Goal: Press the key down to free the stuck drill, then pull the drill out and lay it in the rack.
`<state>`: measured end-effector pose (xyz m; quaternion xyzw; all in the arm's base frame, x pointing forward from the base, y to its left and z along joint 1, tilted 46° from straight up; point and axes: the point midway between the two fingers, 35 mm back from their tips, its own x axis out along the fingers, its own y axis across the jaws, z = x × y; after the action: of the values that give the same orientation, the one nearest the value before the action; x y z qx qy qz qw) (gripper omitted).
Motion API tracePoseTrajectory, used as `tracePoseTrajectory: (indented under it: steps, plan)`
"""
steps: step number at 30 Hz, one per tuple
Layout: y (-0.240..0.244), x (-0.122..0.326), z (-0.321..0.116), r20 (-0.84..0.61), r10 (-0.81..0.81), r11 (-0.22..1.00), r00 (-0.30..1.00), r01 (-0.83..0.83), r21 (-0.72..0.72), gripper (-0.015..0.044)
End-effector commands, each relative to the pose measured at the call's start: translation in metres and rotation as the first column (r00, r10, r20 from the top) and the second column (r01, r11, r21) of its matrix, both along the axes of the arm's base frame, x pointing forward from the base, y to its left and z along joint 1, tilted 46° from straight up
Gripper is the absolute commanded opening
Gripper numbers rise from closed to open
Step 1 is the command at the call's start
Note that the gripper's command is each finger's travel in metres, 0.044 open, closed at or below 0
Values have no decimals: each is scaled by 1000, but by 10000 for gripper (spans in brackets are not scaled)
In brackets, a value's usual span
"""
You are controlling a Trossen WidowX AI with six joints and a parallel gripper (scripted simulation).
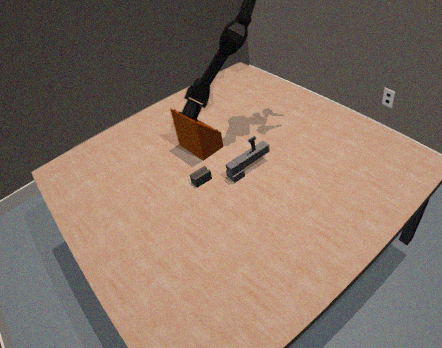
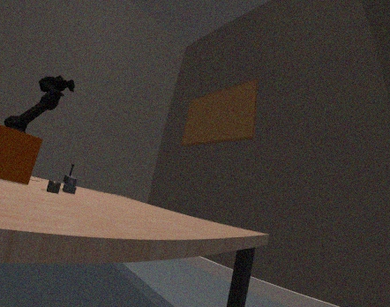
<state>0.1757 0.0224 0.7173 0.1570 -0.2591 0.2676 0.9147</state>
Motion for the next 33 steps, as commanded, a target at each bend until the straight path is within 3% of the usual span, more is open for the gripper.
tracePoseTrajectory:
  steps: [1,10,15,24,33]
  plan:
    - [0,0,0,0,0,1000,1000,0,0,374]
    - [0,-3,1,9,-7,1000,1000,7,3,138]
    - [0,-36,16,105,-77,997,992,73,38,6]
    - [31,-107,38,355,-220,975,908,212,63,0]
    - [105,-156,36,596,-253,949,762,315,0,0]
